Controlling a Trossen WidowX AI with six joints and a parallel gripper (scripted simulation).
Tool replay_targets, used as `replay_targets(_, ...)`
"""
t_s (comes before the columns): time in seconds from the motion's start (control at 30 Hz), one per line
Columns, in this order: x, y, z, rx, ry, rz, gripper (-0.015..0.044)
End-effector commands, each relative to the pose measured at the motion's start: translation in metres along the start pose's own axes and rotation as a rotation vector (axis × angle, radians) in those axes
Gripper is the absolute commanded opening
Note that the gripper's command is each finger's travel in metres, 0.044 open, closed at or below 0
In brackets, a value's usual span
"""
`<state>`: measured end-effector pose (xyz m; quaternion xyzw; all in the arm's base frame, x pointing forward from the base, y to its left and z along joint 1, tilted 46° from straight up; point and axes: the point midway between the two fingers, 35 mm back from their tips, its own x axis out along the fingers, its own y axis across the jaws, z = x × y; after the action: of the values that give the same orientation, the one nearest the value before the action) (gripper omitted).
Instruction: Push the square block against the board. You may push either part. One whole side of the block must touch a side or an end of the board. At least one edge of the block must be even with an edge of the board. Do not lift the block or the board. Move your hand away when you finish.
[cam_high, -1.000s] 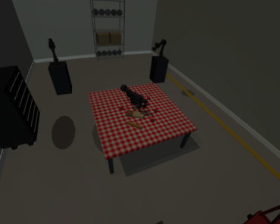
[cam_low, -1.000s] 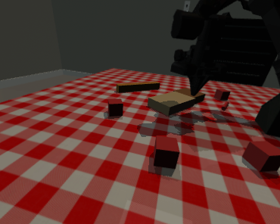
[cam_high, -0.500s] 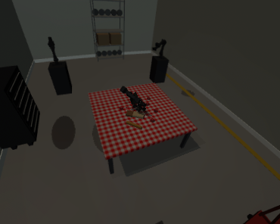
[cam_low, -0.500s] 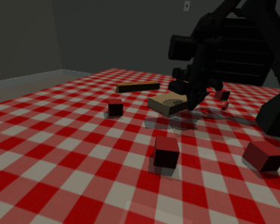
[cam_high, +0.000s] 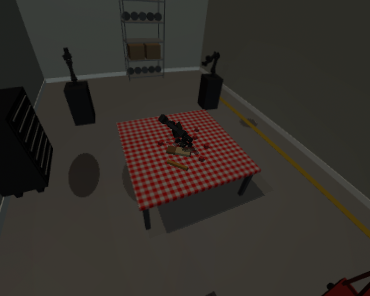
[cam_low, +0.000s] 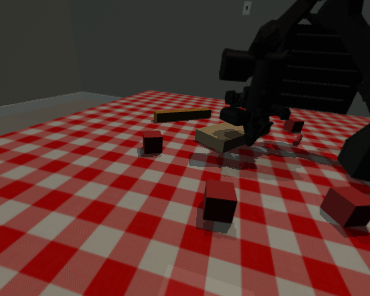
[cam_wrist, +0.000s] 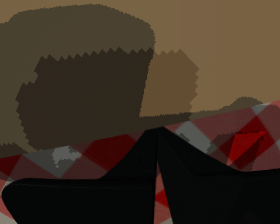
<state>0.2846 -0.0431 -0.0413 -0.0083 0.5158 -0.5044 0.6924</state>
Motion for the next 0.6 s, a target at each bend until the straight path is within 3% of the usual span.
replay_targets(0.0,0.000,0.000,0.007,0.001,-0.005,-0.001,0.0000)
replay_targets(0.57,0.000,0.000,0.018,0.001,-0.006,-0.001,0.0000)
